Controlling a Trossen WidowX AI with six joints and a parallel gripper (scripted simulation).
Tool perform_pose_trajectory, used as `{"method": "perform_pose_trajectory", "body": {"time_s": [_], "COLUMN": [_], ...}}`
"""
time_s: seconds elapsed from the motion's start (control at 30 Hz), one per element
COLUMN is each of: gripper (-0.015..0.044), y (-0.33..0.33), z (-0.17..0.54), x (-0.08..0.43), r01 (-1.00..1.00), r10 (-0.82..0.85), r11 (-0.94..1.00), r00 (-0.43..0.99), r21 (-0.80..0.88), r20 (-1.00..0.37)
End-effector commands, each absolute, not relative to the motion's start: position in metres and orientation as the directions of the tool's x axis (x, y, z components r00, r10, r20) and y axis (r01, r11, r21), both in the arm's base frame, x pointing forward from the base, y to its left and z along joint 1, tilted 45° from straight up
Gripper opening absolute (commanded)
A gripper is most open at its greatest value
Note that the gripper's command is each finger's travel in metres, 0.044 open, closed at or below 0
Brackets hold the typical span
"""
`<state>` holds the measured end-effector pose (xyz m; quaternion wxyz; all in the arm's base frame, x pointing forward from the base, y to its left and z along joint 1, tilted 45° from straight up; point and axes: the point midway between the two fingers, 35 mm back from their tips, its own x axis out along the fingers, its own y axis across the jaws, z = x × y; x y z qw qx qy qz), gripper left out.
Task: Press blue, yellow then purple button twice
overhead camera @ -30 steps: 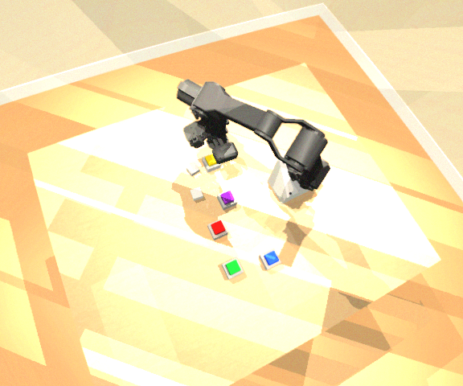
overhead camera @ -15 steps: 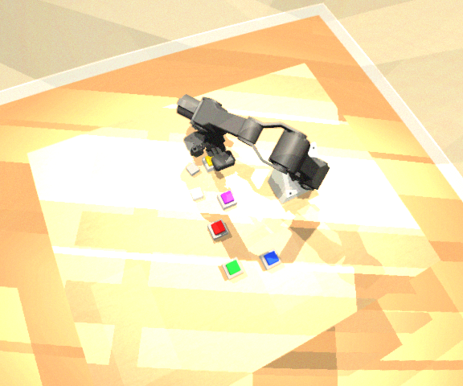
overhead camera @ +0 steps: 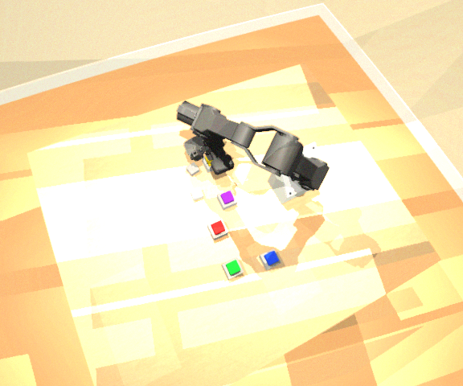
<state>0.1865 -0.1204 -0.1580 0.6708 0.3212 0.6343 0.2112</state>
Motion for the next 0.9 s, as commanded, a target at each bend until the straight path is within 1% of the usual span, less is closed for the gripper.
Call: {"method": "perform_pose_trajectory", "body": {"time_s": [0.0, 0.73, 0.87], "gripper": [0.0020, 0.0020, 0.0020], "y": [-0.114, -0.111, -0.133], "z": [-0.163, -0.165, -0.143], "x": [0.187, 0.187, 0.184], "r01": [0.127, 0.127, 0.127], "r10": [0.694, 0.694, 0.693], "r11": [0.700, 0.700, 0.701], "r00": [0.107, 0.107, 0.107], "r21": [0.702, 0.703, 0.701], "r20": [-0.712, -0.711, -0.713]}}
